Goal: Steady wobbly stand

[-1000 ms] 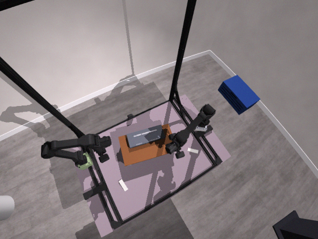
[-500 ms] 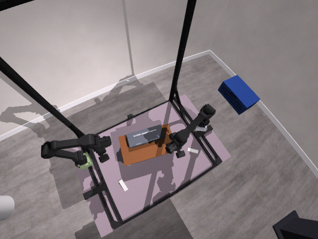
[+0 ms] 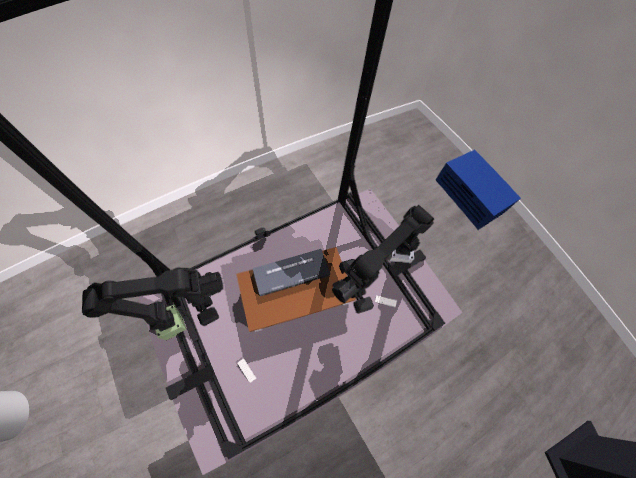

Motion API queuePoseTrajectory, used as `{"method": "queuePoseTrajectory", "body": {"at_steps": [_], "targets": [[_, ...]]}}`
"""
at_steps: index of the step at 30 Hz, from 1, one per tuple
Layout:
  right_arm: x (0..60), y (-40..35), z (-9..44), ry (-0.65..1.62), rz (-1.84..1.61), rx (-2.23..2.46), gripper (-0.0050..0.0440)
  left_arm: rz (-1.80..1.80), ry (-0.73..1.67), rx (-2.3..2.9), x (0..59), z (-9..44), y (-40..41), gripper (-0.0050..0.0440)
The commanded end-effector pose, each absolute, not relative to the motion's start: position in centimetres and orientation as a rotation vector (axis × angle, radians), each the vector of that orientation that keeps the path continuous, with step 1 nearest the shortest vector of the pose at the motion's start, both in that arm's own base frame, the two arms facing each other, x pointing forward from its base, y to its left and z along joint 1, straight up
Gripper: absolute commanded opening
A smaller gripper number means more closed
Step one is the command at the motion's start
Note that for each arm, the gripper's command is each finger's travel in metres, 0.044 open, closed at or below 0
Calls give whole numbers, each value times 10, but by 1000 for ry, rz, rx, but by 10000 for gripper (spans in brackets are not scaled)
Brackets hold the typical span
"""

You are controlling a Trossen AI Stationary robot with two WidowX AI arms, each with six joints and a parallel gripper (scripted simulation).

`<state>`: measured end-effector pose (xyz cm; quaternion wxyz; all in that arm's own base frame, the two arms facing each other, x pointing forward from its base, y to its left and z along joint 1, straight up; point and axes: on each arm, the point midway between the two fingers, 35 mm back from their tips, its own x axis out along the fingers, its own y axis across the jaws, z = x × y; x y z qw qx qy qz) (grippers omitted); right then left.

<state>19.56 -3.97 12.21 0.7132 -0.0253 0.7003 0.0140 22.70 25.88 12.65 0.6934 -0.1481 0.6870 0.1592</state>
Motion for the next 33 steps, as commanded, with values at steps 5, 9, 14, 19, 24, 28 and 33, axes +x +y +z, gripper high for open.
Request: {"method": "queuePoseTrajectory", "body": {"at_steps": [5, 9, 14, 19, 24, 28, 33], "targets": [[196, -40, 122, 1552, 31, -56, 0, 490, 1298, -224, 259, 164, 295, 0], [196, -40, 122, 1552, 31, -56, 0, 583, 1101, -143, 281, 205, 319, 0], [196, -40, 122, 1552, 31, -56, 0, 625, 1000, -104, 290, 229, 330, 0], [196, -40, 122, 1552, 31, -56, 0, 635, 967, -86, 290, 240, 330, 0], [196, -40, 122, 1552, 31, -56, 0, 714, 741, -4, 304, 301, 347, 0], [196, -40, 122, 1552, 31, -56, 0, 766, 556, 59, 310, 354, 353, 0], [196, -40, 122, 1552, 31, -56, 0, 766, 556, 59, 310, 354, 353, 0]]}}
